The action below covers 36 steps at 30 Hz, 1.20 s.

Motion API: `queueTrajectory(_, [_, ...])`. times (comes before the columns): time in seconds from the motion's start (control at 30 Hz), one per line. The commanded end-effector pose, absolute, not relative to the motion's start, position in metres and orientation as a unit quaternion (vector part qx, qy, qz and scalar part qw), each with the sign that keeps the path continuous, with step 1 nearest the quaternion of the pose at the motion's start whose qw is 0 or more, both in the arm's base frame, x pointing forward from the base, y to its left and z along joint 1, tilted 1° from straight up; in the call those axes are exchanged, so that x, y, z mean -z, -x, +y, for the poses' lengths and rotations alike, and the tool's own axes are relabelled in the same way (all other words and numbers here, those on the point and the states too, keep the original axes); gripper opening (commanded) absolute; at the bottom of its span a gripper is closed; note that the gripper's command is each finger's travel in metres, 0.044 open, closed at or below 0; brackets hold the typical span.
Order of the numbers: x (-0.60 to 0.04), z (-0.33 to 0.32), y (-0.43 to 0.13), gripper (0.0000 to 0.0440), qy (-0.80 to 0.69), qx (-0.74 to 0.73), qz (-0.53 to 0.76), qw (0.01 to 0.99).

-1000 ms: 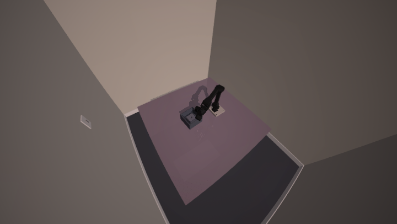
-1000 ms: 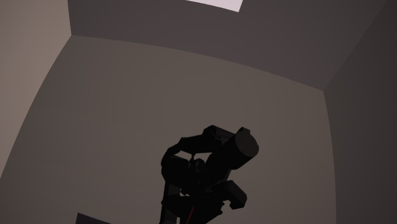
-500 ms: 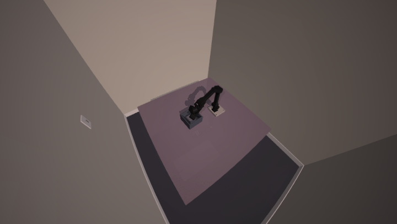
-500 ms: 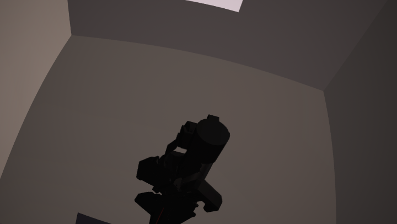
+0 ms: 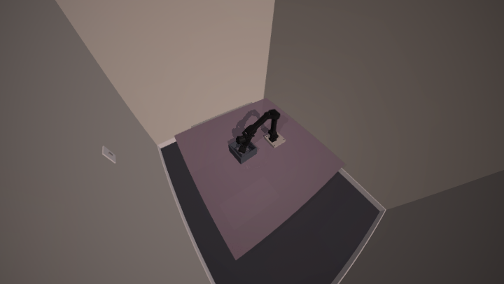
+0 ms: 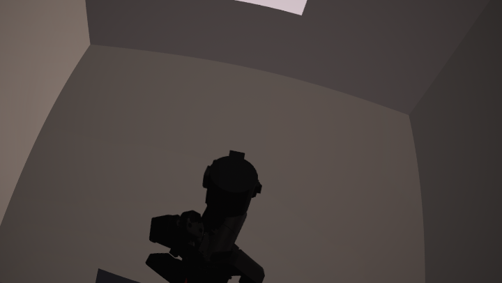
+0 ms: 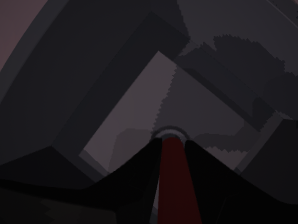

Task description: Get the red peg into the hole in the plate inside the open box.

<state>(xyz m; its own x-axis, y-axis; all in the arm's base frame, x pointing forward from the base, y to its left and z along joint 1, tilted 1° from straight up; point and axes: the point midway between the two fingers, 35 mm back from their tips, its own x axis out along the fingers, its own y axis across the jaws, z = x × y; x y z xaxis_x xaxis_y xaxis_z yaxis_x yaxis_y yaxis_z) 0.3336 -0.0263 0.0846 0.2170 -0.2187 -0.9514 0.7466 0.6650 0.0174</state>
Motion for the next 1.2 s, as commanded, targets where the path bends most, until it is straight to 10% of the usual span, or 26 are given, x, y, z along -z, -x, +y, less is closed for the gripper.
queueTrajectory(0.0, [-0.072, -0.026, -0.332, 0.0065, -0.240, 0.311, 0.555, 0.733])
queueTrajectory(0.3, [-0.074, -0.035, -0.344, 0.0181, -0.233, 0.294, 0.570, 0.731])
queueTrajectory(0.63, [-0.092, -0.035, -0.371, 0.0439, -0.250, 0.270, 0.576, 0.729])
queueTrajectory(1.17, [-0.134, -0.012, -0.419, 0.0440, -0.281, 0.205, 0.575, 0.740])
